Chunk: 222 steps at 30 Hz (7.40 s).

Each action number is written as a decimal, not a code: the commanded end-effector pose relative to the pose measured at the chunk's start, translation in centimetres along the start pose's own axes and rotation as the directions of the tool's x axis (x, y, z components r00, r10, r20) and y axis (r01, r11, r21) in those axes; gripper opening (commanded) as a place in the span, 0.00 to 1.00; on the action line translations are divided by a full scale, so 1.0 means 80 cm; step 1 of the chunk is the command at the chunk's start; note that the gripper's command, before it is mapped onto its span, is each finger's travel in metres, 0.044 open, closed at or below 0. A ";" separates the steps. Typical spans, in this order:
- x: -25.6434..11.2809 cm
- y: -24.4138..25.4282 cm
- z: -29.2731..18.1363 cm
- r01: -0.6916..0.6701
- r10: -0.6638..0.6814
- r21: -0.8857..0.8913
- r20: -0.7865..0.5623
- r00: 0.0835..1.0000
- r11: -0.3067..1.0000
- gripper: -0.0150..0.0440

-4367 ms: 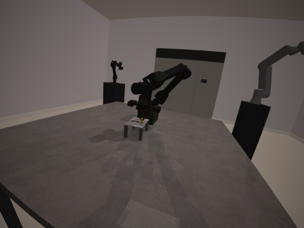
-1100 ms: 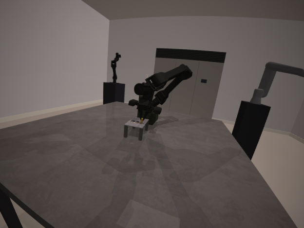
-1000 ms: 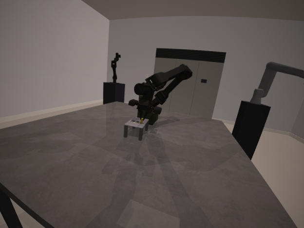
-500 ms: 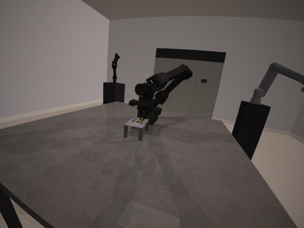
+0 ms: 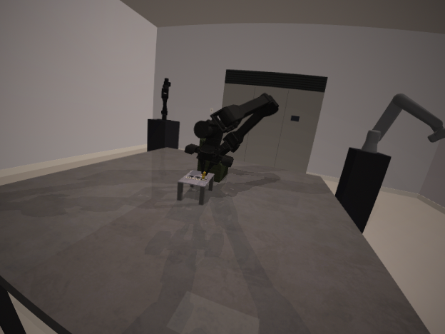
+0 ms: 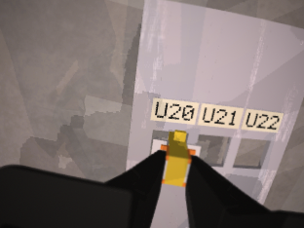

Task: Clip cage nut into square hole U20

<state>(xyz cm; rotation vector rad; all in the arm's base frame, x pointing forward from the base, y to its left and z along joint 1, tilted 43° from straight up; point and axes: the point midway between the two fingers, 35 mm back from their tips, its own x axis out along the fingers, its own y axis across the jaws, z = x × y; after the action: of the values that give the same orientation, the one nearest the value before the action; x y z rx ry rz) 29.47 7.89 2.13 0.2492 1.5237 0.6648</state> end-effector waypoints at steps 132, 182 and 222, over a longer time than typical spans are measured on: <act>0.002 0.006 0.000 0.103 -0.103 0.005 0.000 0.995 0.995 0.31; 0.002 0.009 0.000 0.143 -0.143 0.006 0.000 0.990 0.990 0.31; 0.003 0.014 0.001 0.204 -0.204 0.008 -0.001 0.979 0.979 0.31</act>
<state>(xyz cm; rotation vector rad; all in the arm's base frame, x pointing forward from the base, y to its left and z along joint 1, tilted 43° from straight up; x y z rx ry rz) 29.19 8.97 2.49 0.1028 1.5303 0.5089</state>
